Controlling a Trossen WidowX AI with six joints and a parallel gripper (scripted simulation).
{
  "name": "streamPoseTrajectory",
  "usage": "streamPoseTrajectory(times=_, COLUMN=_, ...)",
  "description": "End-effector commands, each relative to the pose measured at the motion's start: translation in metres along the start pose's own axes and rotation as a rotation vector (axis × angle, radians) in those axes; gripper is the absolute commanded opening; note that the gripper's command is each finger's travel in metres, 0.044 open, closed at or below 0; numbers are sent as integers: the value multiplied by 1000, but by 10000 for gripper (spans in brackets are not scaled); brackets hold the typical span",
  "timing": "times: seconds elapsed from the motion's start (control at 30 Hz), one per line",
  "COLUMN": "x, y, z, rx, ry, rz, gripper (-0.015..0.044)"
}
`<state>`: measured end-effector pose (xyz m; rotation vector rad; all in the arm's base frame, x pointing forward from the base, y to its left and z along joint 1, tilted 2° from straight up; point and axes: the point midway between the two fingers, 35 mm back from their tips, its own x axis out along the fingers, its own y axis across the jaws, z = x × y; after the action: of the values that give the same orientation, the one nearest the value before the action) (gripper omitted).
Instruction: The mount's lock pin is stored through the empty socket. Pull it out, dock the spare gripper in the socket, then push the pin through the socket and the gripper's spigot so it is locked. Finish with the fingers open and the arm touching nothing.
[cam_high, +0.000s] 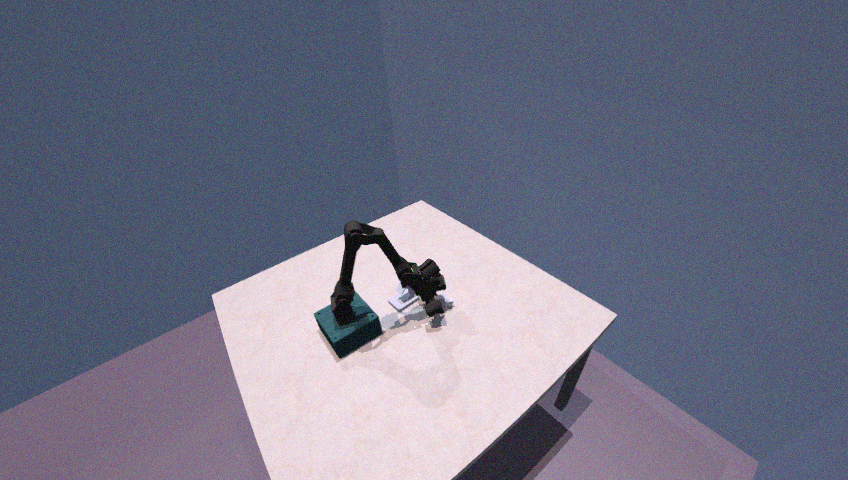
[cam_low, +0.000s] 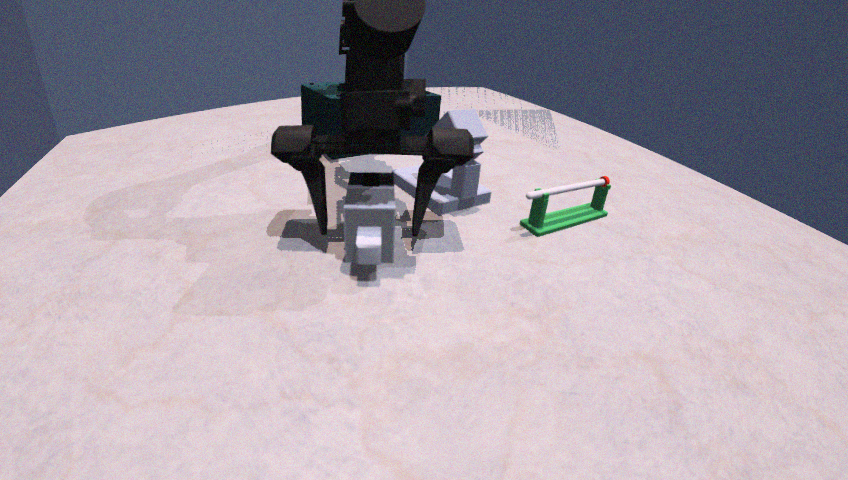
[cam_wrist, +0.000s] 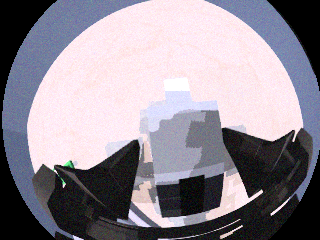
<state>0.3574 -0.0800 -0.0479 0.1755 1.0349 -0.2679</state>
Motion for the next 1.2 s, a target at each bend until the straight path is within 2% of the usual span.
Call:
streamPoseTrajectory(times=0.0, x=1, y=1, z=-2, rx=5, ry=5, rz=5, gripper=335)
streamPoseTrajectory(times=0.2, x=1, y=1, z=-2, rx=5, ry=5, rz=5, gripper=177)
streamPoseTrajectory(times=0.43, x=1, y=0, z=-2, rx=5, ry=5, rz=5, gripper=131)
streamPoseTrajectory(times=0.6, x=-3, y=0, z=3, rx=5, ry=5, rz=5, gripper=0)
streamPoseTrajectory(times=1.17, x=-62, y=0, z=44, rx=5, ry=3, rz=5, gripper=0)
